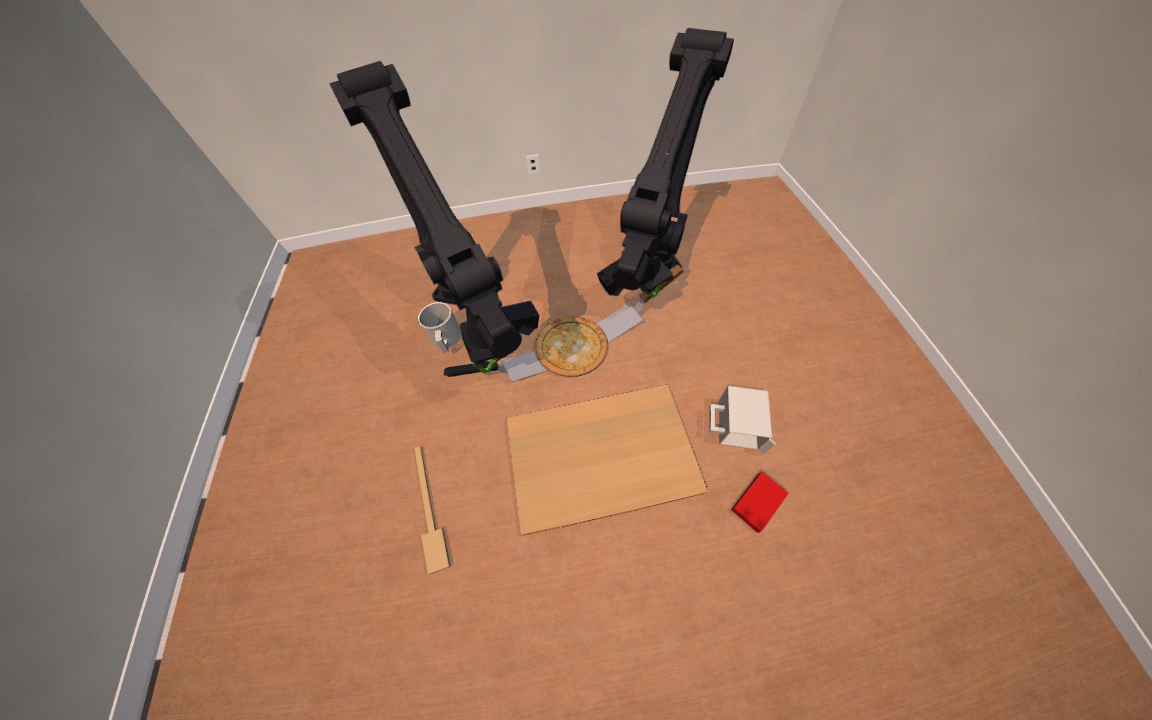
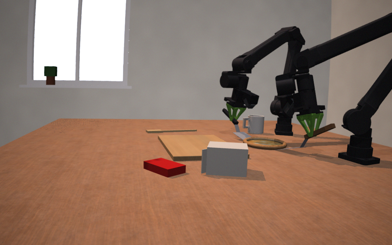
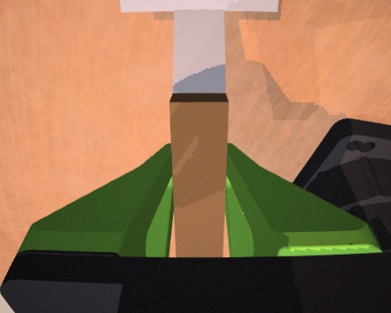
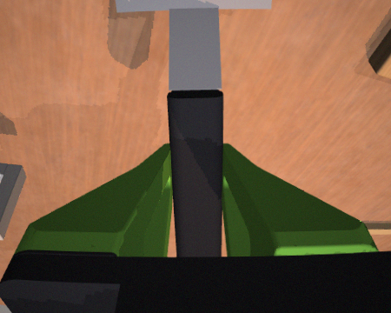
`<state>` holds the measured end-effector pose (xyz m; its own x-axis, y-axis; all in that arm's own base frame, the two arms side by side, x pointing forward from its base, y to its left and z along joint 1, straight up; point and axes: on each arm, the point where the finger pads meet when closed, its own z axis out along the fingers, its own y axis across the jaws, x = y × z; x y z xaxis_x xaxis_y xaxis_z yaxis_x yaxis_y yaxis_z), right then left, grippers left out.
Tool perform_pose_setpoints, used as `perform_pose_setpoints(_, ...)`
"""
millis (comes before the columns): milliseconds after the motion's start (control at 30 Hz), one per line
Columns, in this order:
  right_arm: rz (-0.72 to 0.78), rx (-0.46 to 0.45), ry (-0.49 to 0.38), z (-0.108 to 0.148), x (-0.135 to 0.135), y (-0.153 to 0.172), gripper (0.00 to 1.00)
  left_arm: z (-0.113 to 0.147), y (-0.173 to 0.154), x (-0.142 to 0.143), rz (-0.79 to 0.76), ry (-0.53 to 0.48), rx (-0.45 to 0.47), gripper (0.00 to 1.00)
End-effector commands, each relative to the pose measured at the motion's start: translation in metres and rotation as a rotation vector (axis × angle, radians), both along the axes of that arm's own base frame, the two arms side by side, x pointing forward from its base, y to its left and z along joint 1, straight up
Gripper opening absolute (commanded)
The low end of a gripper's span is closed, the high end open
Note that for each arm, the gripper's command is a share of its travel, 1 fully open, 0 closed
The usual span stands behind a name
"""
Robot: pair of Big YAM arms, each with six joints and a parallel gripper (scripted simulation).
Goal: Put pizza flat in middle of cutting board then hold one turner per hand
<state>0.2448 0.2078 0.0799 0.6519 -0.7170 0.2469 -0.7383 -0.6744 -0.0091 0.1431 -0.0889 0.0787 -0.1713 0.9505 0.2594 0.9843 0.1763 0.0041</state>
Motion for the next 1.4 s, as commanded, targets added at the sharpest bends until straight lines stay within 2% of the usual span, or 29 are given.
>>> perform_pose_setpoints(0,-0.001,0.047,-0.031,0.021,0.01,0.027,0.06,0.017,-0.014,0.016,0.008,-0.049,-0.05,0.06)
perform_pose_setpoints(100,0.0,0.069,-0.049,0.029,0.008,0.03,0.06,0.018,-0.014,0.016,0.008,-0.05,-0.051,0.06)
perform_pose_setpoints(233,-0.005,0.051,-0.039,0.021,0.006,0.033,0.06,0.018,-0.014,0.016,0.008,-0.05,-0.052,0.06)
perform_pose_setpoints(333,0.006,0.071,-0.056,0.029,0.006,0.036,0.06,0.018,-0.014,0.016,0.007,-0.05,-0.052,0.06)
perform_pose_setpoints(500,-0.003,0.045,-0.03,0.021,-0.001,0.037,0.06,0.019,-0.015,0.016,0.007,-0.051,-0.053,0.06)
perform_pose_setpoints(600,-0.001,0.063,-0.043,0.028,-0.004,0.041,0.06,0.019,-0.015,0.017,0.007,-0.051,-0.054,0.06)
perform_pose_setpoints(867,-0.005,0.061,-0.039,0.021,-0.008,0.05,0.06,0.019,-0.015,0.017,0.007,-0.051,-0.054,0.06)
perform_pose_setpoints(967,0.004,0.072,-0.047,0.024,-0.007,0.051,0.06,0.019,-0.015,0.017,0.007,-0.051,-0.054,0.06)
perform_pose_setpoints(1067,-0.003,0.046,-0.028,0.02,-0.014,0.051,0.06,0.02,-0.016,0.017,0.007,-0.052,-0.055,0.06)
perform_pose_setpoints(1133,-0.001,0.063,-0.039,0.027,-0.017,0.053,0.06,0.02,-0.016,0.017,0.007,-0.052,-0.055,0.06)
perform_pose_setpoints(1267,-0.002,0.049,-0.03,0.02,-0.019,0.057,0.06,0.02,-0.016,0.018,0.006,-0.053,-0.056,0.06)
perform_pose_setpoints(1367,-0.004,0.063,-0.041,0.027,-0.021,0.059,0.06,0.02,-0.016,0.018,0.006,-0.053,-0.056,0.06)
